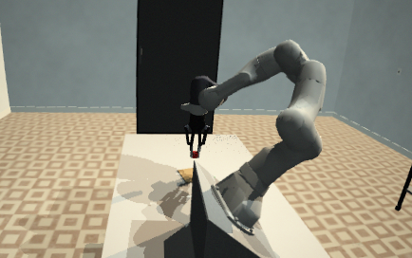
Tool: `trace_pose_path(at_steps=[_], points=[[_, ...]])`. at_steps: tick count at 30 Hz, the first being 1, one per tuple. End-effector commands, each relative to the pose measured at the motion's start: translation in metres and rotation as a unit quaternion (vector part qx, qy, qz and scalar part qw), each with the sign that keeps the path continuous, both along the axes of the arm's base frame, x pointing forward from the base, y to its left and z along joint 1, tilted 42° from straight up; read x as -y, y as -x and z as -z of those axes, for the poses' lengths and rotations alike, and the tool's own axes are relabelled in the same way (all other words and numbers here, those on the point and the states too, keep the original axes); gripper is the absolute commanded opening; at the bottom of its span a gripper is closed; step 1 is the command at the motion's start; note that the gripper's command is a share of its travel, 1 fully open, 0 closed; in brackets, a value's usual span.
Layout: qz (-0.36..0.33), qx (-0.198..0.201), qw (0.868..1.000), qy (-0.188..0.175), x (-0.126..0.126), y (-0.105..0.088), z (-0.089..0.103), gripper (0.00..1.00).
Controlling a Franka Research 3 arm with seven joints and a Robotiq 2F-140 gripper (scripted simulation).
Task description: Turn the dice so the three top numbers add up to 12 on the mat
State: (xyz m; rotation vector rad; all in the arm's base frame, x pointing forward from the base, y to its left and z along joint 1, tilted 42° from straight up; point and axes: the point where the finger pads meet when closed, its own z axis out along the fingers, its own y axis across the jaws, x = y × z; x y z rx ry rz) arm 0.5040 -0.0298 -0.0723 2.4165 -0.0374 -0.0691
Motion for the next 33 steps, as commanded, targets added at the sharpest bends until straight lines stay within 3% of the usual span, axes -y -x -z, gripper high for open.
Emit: trace_pose_path(at_steps=[1, 8, 26, 33], points=[[-0.018, -0.018, 1.000, 0.002, 0.003, 0.000, -0.001, 0.16], [-0.018, -0.019, 1.000, 0.001, 0.012, 0.001, 0.009, 0.16], [-0.018, -0.019, 1.000, 0.001, 0.058, 0.005, 0.061, 0.16], [-0.018, -0.019, 1.000, 0.001, 0.065, 0.005, 0.069, 0.16]])
